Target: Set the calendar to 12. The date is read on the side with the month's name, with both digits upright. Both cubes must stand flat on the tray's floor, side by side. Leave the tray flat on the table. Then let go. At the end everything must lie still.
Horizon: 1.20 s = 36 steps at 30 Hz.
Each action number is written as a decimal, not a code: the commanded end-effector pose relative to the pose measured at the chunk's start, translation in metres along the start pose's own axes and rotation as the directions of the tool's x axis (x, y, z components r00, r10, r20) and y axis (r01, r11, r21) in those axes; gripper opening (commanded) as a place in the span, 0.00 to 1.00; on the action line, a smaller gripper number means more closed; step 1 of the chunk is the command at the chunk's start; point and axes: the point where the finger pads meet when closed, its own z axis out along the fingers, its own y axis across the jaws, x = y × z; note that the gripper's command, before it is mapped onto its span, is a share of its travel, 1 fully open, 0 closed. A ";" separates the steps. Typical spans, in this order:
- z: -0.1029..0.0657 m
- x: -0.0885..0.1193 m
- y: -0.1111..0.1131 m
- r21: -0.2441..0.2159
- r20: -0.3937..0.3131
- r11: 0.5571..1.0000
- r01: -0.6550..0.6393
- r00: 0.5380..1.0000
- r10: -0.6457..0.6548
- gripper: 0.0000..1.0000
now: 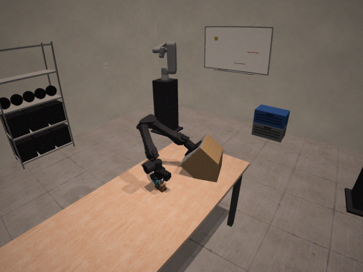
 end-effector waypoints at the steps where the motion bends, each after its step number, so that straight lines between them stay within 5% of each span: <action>1: 0.000 -0.010 0.009 -0.006 0.019 0.999 0.035 0.999 -0.035 0.47; 23: 0.000 -0.010 0.009 -0.006 0.019 0.999 0.035 0.999 -0.035 0.47; 24: 0.000 -0.010 0.009 -0.006 0.019 0.999 0.035 0.999 -0.035 0.27; 36: 0.000 -0.010 0.009 -0.007 0.019 0.999 0.035 0.999 -0.035 0.27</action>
